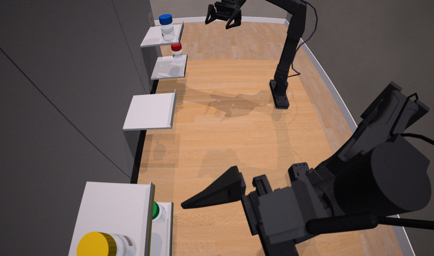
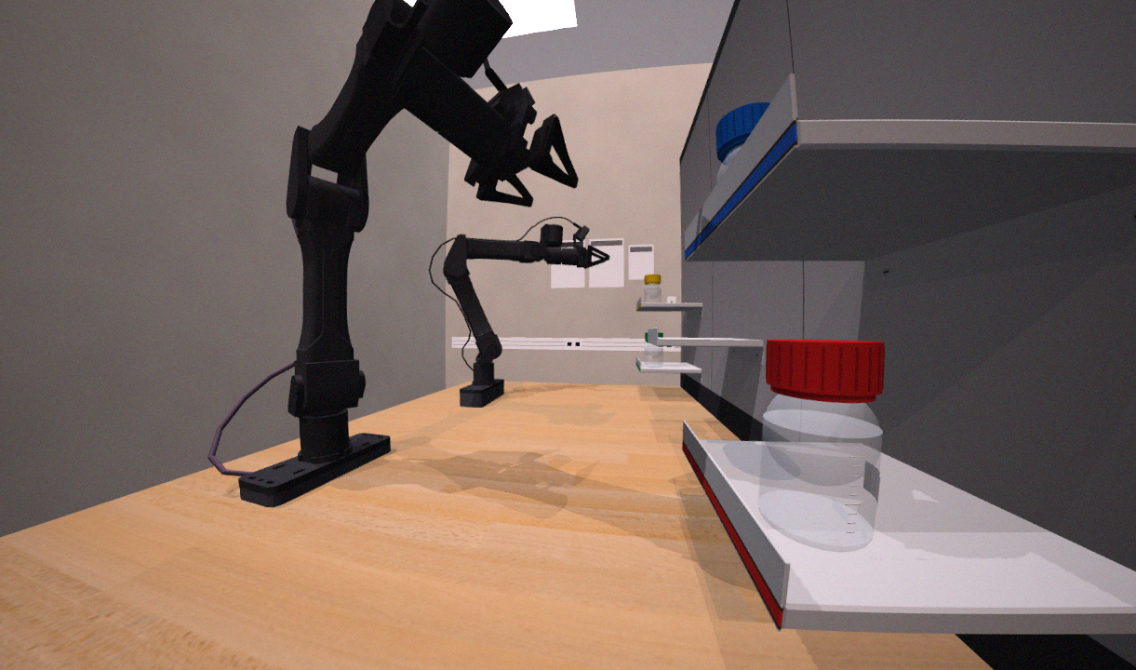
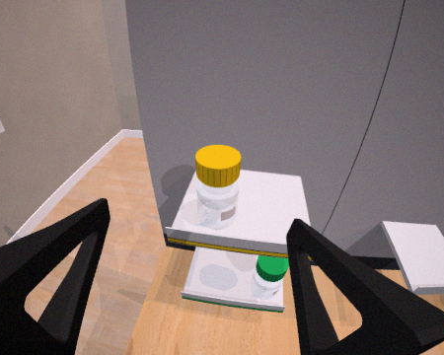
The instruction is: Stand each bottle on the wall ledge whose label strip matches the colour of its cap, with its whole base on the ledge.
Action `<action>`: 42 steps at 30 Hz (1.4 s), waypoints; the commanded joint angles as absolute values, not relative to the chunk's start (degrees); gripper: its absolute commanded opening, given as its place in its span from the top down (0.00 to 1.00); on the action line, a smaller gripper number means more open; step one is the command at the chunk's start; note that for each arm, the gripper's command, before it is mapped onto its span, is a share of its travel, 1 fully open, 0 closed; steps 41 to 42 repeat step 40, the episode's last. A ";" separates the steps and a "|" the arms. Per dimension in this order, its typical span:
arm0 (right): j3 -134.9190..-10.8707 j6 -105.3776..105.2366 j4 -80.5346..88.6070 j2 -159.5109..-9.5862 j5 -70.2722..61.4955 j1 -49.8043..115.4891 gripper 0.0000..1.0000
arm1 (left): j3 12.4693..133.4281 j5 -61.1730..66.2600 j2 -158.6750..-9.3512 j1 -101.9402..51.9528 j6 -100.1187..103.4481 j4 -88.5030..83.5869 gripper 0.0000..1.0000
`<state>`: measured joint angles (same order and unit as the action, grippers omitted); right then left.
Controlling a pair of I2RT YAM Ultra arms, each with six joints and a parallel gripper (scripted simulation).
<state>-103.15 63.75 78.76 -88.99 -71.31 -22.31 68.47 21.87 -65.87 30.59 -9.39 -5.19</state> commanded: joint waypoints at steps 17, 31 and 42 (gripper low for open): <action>-104.24 64.23 79.92 -88.95 -72.45 -22.50 0.11 | 75.40 22.84 -65.59 31.81 -12.63 -15.01 0.00; -104.24 64.23 79.92 -88.95 -72.45 -22.50 0.11 | 75.42 22.84 -65.60 31.81 -12.64 -15.04 0.00; -104.24 64.23 79.92 -88.95 -72.45 -22.50 0.11 | 75.42 22.84 -65.60 31.81 -12.64 -15.04 0.00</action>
